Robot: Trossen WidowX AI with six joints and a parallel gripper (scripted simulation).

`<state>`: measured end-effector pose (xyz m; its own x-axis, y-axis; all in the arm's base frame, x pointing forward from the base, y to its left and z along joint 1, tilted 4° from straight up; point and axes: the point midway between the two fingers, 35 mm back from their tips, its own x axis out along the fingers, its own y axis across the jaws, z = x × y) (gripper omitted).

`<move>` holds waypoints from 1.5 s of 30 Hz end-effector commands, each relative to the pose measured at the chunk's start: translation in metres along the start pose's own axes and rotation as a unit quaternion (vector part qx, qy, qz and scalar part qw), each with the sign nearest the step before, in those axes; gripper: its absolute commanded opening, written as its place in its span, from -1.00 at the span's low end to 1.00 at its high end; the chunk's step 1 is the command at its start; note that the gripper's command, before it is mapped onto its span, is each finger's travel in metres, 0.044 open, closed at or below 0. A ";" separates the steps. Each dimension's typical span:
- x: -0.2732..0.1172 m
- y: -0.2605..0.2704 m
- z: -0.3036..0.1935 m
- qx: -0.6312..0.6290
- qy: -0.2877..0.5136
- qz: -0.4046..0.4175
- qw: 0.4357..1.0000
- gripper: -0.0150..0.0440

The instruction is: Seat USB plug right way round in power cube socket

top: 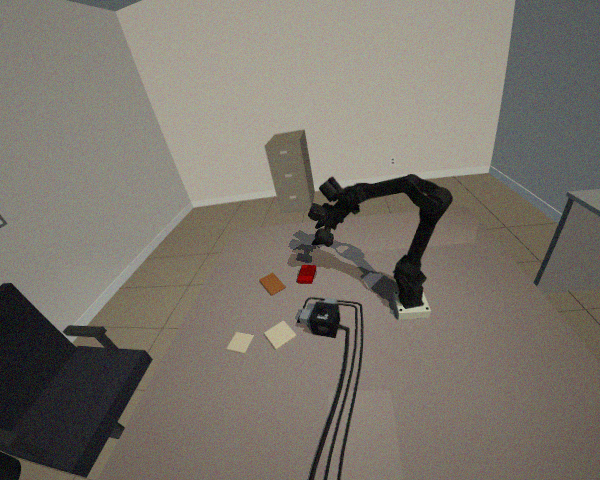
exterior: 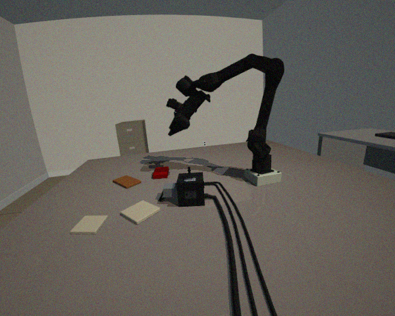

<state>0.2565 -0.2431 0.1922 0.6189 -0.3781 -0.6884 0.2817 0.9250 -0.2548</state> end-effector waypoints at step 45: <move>-0.030 0.287 -0.027 -0.592 0.214 0.313 0.711 1.00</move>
<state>0.2996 0.0358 0.1268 0.0025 -0.0615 -0.9981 -0.9205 0.3899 -0.0263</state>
